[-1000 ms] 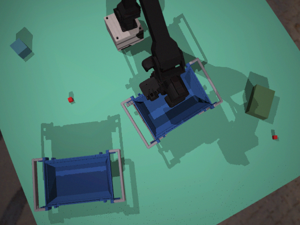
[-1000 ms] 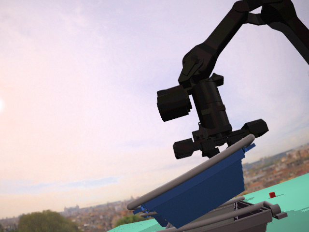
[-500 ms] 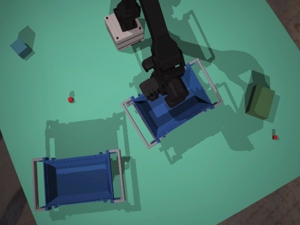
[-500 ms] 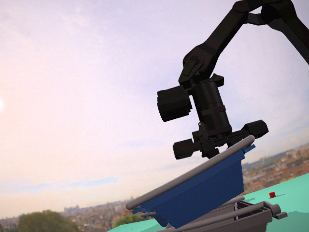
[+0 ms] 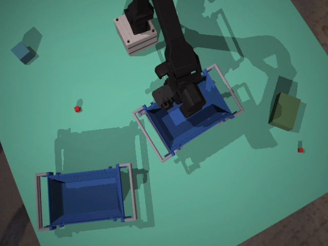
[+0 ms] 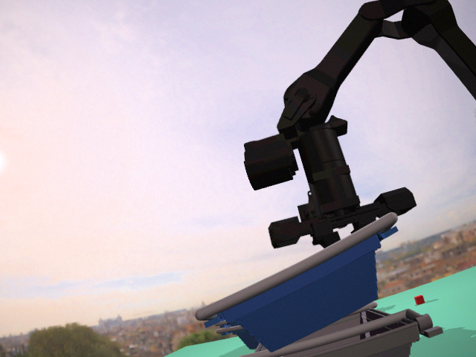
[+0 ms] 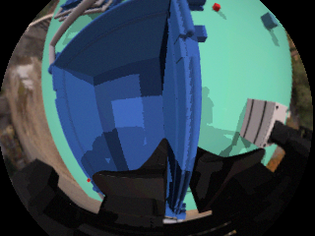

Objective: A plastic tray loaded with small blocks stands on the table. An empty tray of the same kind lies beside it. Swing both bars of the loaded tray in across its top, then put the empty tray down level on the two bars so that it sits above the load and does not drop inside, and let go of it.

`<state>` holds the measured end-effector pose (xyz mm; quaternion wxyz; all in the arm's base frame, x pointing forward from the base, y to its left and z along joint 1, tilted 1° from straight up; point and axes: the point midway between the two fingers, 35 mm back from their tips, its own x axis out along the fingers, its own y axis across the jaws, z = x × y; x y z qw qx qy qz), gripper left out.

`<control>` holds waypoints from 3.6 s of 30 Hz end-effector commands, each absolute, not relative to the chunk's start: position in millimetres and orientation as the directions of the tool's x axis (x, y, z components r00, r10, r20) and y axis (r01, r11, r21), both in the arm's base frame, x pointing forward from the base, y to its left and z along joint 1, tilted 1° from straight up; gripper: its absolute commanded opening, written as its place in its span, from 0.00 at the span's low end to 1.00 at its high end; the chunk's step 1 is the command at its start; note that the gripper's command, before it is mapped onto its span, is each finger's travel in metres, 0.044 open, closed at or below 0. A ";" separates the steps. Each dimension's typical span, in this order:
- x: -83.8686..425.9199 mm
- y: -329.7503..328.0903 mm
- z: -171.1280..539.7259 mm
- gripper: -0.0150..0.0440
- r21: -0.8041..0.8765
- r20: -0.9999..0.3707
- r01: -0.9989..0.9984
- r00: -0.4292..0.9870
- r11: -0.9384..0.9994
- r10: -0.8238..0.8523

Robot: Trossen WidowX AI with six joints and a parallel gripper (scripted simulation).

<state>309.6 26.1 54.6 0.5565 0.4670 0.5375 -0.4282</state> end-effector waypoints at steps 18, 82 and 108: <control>304.4 25.2 48.6 0.25 0.034 -0.999 0.979 0.030 0.200 0.020; 302.5 24.9 41.1 0.25 0.033 -0.999 0.979 0.030 0.200 0.020; 302.5 24.9 41.1 0.25 0.033 -0.999 0.979 0.030 0.200 0.020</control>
